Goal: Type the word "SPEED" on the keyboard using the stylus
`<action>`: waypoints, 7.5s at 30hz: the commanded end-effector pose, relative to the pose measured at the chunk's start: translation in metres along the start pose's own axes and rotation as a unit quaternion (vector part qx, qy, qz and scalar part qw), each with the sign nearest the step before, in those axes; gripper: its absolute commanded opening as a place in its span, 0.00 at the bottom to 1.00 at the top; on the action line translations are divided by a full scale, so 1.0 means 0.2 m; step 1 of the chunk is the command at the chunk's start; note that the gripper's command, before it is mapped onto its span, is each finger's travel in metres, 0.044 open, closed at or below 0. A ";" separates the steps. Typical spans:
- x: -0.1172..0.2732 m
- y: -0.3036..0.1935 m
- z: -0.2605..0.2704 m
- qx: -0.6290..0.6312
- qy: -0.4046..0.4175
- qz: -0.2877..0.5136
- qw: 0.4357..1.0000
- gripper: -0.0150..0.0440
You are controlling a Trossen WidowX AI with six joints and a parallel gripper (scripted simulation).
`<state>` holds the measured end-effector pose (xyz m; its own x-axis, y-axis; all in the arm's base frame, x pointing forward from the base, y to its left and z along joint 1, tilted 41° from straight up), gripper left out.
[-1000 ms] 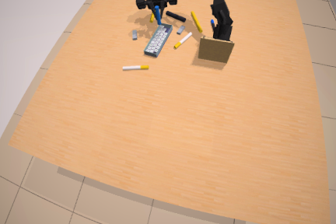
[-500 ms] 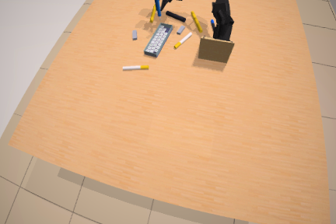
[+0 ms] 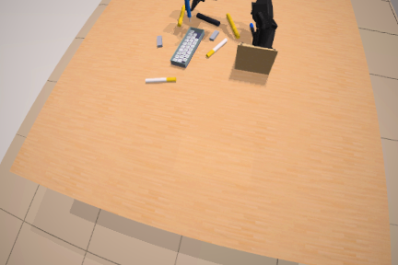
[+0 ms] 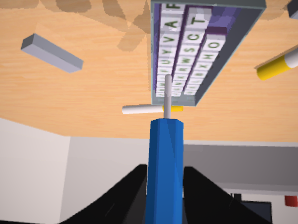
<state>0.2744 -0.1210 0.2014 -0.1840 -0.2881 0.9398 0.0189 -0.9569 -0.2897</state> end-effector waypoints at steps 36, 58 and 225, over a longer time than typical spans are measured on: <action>-0.10 0.16 -0.05 -0.001 0.000 0.001 1.000 0.39; -0.13 0.21 -0.06 -0.001 0.000 0.000 1.000 0.39; -0.71 -0.22 -0.16 -0.002 -0.001 0.005 1.000 0.39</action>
<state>0.2689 -0.0358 0.0767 -0.1819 -0.2943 0.9382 0.0110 -0.9547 -0.2973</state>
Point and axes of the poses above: the point midway between the two fingers, 35 mm back from their tips, its own x axis back along the fingers, its own z axis across the jaws, y = z × x, the point moved 7 cm from there along x, back along the fingers, and after that the axes turned 13 degrees about x, right-handed, at the moved point
